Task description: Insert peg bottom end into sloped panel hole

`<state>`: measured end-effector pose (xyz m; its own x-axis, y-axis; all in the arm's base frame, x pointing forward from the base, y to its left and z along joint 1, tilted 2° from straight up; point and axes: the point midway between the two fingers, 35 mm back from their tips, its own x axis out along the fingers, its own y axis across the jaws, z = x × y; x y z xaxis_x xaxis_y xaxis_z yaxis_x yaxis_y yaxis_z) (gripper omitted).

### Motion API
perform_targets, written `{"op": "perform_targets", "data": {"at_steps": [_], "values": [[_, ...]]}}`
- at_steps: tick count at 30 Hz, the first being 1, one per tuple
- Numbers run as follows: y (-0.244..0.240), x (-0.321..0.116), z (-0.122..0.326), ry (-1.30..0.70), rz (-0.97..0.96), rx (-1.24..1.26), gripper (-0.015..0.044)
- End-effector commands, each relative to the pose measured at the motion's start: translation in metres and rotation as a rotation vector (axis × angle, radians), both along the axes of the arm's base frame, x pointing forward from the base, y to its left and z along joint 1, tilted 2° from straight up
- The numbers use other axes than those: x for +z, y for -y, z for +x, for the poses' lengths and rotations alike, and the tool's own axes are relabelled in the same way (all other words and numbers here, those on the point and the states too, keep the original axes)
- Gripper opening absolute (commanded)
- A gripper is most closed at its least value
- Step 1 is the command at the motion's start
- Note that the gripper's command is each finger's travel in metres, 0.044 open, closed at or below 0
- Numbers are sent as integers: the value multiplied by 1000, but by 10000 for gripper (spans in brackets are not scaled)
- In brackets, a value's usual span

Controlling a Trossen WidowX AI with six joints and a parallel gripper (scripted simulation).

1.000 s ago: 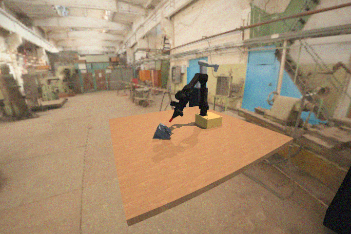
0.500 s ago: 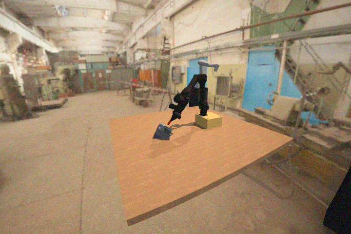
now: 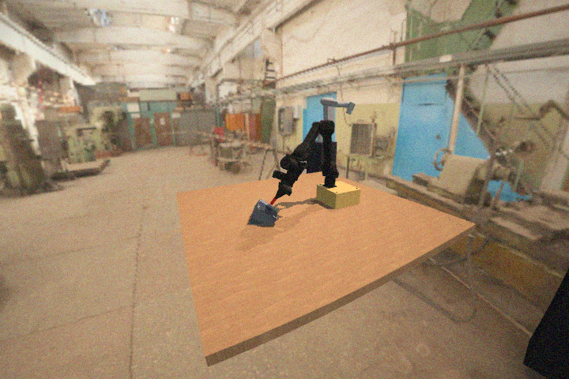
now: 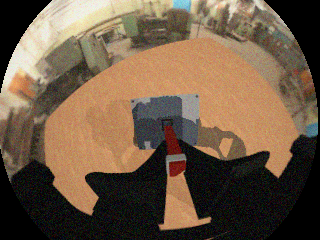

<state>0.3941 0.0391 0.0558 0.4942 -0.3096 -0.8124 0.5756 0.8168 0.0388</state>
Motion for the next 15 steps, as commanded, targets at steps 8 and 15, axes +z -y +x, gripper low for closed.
{"op": "perform_targets", "data": {"at_steps": [8,15], "values": [[5,-12,7,1,0,-5,0],[7,-19,10,2,-1,-5,0]]}}
